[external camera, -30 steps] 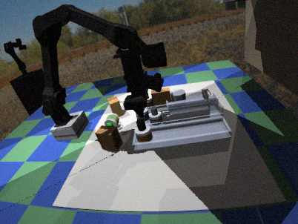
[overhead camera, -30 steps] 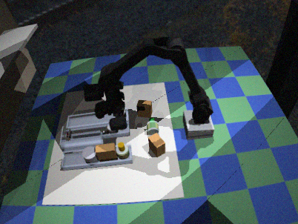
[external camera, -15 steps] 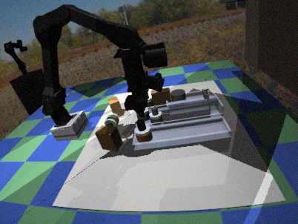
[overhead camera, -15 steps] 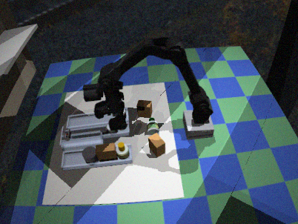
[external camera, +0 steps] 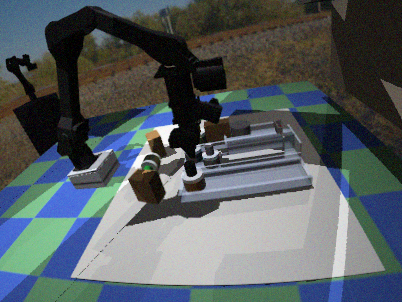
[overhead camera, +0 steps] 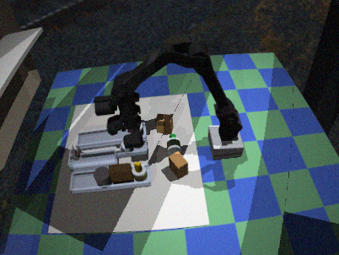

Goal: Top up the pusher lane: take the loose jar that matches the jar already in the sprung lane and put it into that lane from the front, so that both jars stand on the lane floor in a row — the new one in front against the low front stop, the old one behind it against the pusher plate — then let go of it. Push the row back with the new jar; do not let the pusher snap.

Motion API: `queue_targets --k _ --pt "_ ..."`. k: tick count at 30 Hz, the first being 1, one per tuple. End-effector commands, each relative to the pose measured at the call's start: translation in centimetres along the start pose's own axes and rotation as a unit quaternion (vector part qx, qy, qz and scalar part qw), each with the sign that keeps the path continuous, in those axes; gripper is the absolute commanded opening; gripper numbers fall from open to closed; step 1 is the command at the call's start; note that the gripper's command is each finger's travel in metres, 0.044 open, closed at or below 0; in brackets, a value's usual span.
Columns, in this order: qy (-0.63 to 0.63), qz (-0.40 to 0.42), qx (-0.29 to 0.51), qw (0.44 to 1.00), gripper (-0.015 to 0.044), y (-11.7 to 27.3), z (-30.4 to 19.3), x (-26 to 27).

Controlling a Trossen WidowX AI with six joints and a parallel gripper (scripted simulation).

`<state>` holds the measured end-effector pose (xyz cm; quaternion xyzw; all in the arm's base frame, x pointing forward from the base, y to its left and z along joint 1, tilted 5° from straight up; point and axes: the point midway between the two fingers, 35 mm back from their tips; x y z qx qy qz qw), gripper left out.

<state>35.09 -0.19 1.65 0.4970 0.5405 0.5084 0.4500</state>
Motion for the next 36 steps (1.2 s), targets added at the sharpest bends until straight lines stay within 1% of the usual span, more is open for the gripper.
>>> queue_targets --k 1,36 --pt "-0.003 0.0 -0.017 1.0 0.0 0.1 0.9 0.0" --pt "-0.003 0.0 -0.017 1.0 0.0 -1.1 0.8 0.0"
Point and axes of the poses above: the point midway between the two fingers, 35 mm back from their tips, its own y axis back along the fingers, its own x axis across the jaws, z = x × y, and after that the axes turned 1 degree about y, right-handed
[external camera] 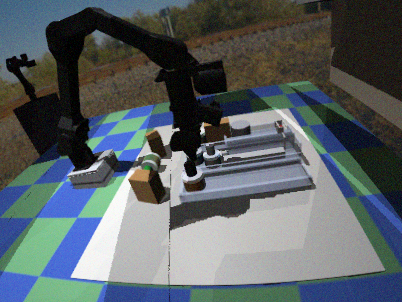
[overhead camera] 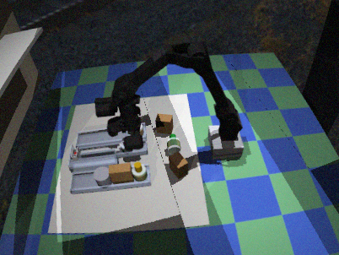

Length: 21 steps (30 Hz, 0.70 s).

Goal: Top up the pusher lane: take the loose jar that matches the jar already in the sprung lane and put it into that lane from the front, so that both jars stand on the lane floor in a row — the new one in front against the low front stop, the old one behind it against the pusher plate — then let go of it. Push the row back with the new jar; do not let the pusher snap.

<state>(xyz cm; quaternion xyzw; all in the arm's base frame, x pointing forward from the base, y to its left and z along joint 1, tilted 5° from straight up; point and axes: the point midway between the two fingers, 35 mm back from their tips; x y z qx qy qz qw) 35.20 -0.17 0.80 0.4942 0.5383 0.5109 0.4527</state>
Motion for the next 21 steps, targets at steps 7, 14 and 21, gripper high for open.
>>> queue_targets --k 7,14,21 --pt "-0.003 0.0 -0.011 1.0 0.0 -0.44 0.61 -0.02" --pt "-0.003 0.0 -0.011 1.0 0.0 -0.68 0.58 -0.02" --pt "-0.003 0.0 -0.011 1.0 0.0 -0.91 0.54 -0.02"
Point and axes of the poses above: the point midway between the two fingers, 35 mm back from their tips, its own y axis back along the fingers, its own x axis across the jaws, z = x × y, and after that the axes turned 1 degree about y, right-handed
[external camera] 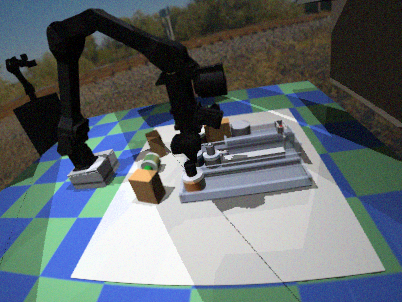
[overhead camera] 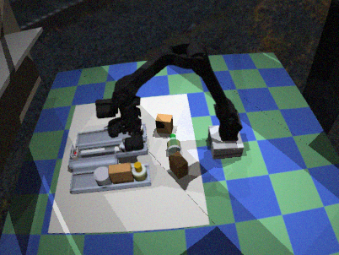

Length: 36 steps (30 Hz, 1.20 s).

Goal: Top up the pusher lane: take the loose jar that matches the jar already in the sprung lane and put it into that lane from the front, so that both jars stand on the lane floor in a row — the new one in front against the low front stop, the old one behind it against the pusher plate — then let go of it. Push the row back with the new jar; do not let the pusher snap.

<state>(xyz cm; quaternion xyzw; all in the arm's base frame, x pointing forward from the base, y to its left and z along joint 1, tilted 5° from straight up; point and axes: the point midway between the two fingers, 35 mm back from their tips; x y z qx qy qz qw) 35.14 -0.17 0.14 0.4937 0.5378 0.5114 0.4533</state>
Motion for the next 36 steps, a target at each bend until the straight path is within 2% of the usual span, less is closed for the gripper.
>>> queue_targets --k 1,36 --pt "-0.003 0.0 -0.01 1.0 0.0 -0.28 0.55 -0.02" --pt "-0.003 0.0 -0.01 1.0 0.0 -0.83 0.34 -0.01"
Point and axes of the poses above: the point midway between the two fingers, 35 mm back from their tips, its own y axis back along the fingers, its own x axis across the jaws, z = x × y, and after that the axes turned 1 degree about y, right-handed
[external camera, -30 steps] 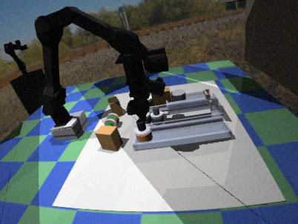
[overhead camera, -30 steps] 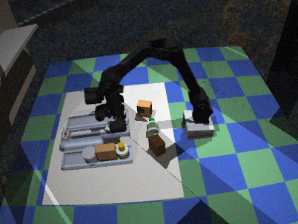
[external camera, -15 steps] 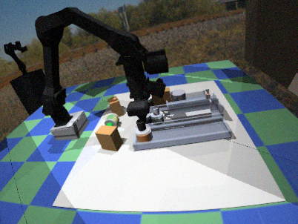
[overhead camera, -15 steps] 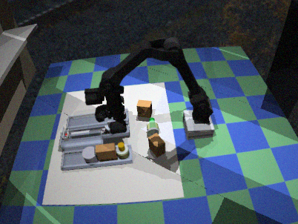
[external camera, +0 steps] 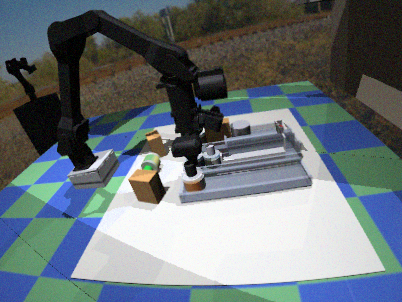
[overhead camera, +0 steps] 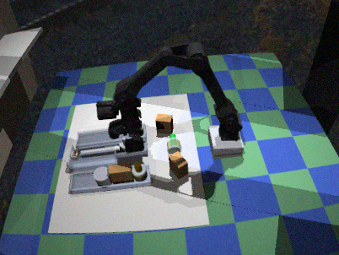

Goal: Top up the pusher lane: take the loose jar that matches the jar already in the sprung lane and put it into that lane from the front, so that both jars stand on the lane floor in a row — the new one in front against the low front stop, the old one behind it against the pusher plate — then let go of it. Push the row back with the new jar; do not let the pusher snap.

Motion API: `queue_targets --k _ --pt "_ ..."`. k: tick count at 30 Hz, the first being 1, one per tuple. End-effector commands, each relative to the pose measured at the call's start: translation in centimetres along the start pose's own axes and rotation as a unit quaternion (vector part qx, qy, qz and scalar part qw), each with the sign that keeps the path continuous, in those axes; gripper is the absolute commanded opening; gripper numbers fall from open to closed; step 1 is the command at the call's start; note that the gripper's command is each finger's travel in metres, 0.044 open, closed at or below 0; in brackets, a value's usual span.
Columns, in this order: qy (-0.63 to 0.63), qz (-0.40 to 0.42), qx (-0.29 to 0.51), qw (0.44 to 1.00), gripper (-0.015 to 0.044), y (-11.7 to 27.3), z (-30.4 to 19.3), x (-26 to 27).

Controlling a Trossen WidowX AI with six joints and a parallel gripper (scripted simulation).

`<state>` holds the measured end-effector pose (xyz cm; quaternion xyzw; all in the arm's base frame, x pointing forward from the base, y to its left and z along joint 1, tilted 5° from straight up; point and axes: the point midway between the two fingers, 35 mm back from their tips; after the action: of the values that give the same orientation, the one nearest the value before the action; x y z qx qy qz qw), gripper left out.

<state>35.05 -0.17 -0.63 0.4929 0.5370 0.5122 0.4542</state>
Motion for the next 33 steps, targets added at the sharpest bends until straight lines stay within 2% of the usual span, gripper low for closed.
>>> queue_targets --k 1,33 --pt "-0.003 0.0 -0.009 1.0 0.0 -0.06 0.36 0.0" --pt "-0.003 0.0 -0.008 1.0 0.0 -0.08 -0.17 0.01"
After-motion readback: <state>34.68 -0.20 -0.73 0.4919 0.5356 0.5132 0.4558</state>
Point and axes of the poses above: the point midway between the two fingers, 35 mm back from their tips, its own y axis back along the fingers, its own x axis across the jaws, z = x × y, and after that the axes turned 1 degree about y, right-handed
